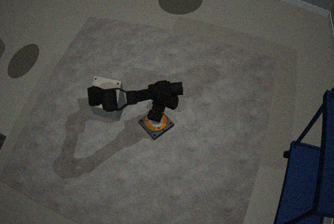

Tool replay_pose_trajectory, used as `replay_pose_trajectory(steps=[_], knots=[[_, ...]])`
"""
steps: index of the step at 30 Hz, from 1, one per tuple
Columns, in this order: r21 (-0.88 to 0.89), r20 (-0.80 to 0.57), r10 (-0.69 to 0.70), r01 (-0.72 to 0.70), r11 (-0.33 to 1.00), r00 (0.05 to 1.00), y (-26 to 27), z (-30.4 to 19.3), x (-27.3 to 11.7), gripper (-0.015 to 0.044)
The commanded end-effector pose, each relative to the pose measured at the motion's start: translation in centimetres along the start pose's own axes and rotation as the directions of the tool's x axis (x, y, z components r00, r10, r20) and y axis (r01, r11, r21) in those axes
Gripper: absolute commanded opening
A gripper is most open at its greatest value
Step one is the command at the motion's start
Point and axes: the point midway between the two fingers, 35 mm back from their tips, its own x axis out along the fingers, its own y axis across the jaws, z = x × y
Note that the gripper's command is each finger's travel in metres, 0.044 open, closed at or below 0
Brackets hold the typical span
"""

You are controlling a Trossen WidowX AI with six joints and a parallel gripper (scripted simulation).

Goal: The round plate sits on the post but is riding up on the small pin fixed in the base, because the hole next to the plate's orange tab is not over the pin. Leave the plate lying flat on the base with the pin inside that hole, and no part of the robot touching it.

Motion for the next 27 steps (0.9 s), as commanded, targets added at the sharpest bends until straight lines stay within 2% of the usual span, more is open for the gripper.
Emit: replay_pose_trajectory(steps=[1,27], knots=[[0.013,0.014,-0.001,0.0,1.0,1.0,-0.2,0.9,-0.1,0.0],[0.013,0.015,-0.001,0.001,1.0,1.0,-0.8,2.2,-0.2,0.0]])
